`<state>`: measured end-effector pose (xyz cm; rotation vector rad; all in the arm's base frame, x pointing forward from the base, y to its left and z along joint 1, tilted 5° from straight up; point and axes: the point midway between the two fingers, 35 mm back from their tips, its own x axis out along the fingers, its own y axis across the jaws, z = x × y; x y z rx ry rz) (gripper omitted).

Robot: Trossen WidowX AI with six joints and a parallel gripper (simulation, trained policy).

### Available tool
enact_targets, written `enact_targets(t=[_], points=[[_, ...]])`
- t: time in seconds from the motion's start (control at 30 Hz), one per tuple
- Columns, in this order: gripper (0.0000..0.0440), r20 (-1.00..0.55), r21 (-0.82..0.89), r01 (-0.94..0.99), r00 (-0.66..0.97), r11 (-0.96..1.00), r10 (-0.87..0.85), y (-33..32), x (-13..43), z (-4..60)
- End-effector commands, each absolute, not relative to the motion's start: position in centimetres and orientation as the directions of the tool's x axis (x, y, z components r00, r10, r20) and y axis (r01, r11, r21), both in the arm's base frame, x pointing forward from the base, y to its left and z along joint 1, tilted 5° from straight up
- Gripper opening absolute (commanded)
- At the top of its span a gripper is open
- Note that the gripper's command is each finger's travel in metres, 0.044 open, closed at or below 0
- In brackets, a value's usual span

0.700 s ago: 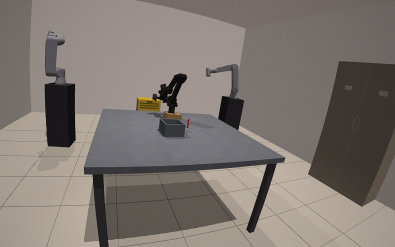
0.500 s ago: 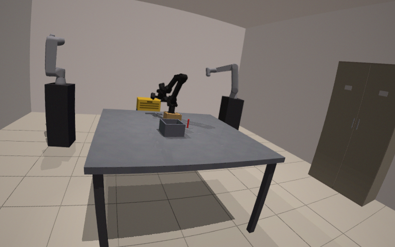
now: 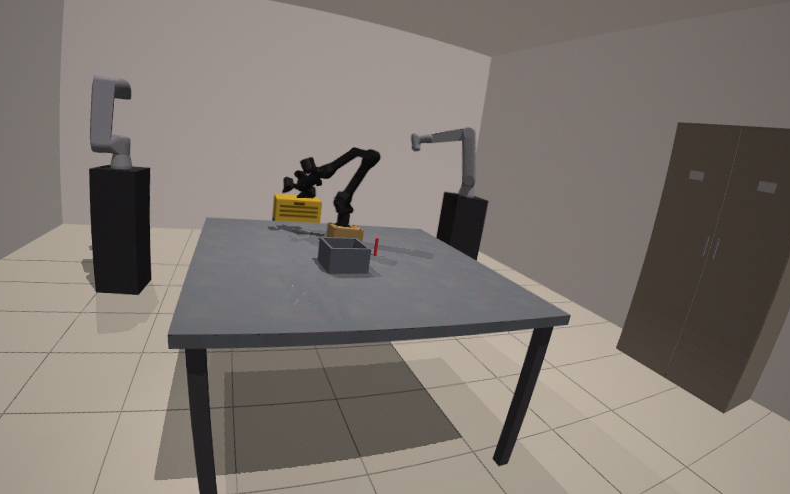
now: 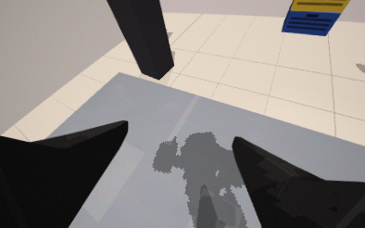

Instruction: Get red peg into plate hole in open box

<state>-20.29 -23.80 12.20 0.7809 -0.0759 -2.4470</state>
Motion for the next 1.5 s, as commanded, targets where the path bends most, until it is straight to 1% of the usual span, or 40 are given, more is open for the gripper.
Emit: enact_targets(t=[0.0, 0.37, 0.7, 0.9, 1.13, 1.47], points=[[0.044, -0.516, 0.24, 0.559, -0.619, -0.793, -0.592, -25.9, -17.6, 13.2], [0.044, -0.548, 0.281, 0.742, -0.397, -0.609, -0.737, -30.3, -7.5, 15.1], [0.044, -0.591, 0.306, 0.86, -0.165, -0.409, -0.79, -30.5, 2.4, 16.4], [0.044, -0.622, 0.316, 0.907, -0.025, -0.28, -0.783, -28.9, 8.1, 17.0], [0.044, -0.662, 0.322, 0.938, 0.126, -0.128, -0.739, -25.5, 14.0, 17.5], [0.044, -0.729, 0.314, 0.946, 0.292, 0.078, -0.619, -18.7, 20.2, 17.7]])
